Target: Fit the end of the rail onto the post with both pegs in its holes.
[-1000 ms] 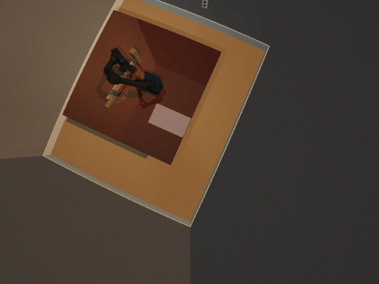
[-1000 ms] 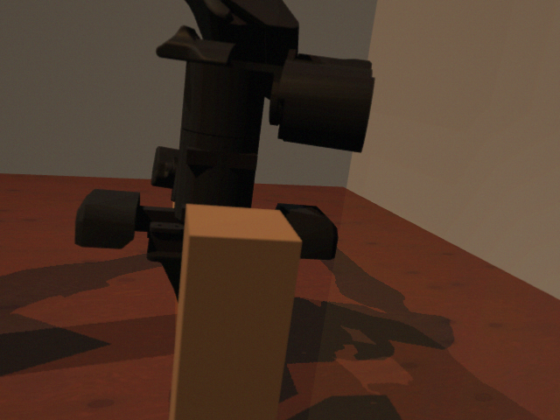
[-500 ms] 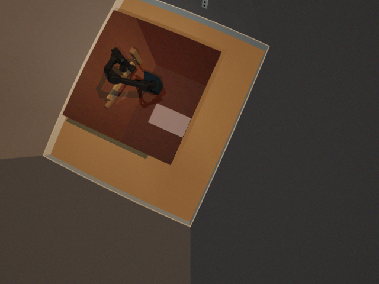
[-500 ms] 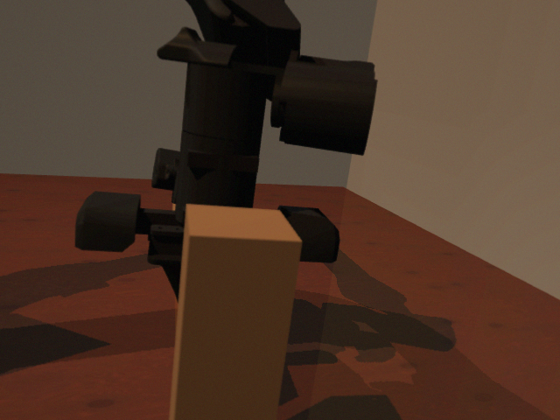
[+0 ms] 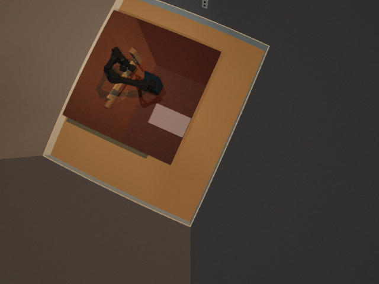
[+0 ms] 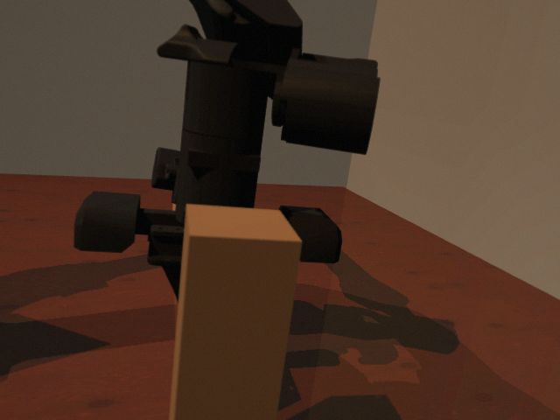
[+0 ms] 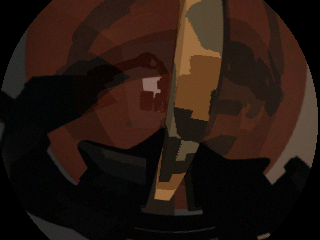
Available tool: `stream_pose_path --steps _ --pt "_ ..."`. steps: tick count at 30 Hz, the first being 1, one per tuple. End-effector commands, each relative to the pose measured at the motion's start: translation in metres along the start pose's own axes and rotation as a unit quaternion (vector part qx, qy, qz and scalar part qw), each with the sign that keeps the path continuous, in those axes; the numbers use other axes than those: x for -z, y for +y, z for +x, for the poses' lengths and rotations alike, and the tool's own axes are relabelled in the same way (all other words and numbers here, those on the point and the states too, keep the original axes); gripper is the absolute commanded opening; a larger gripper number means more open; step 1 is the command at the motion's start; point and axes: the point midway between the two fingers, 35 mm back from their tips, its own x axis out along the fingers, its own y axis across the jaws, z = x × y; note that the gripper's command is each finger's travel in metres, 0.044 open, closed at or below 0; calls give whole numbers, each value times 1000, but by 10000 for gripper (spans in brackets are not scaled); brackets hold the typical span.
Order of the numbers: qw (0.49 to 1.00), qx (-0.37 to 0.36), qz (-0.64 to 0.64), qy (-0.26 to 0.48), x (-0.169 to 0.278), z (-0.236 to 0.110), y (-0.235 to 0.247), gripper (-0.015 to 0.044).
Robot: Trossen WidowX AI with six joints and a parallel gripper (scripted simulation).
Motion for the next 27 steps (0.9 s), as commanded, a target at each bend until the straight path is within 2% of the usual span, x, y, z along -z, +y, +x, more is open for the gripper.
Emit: stream_pose_path --steps 1,27 --pt "1000 3 2 0 3 -3 0 0" --pt "1000 3 2 0 11 -1 0 0"
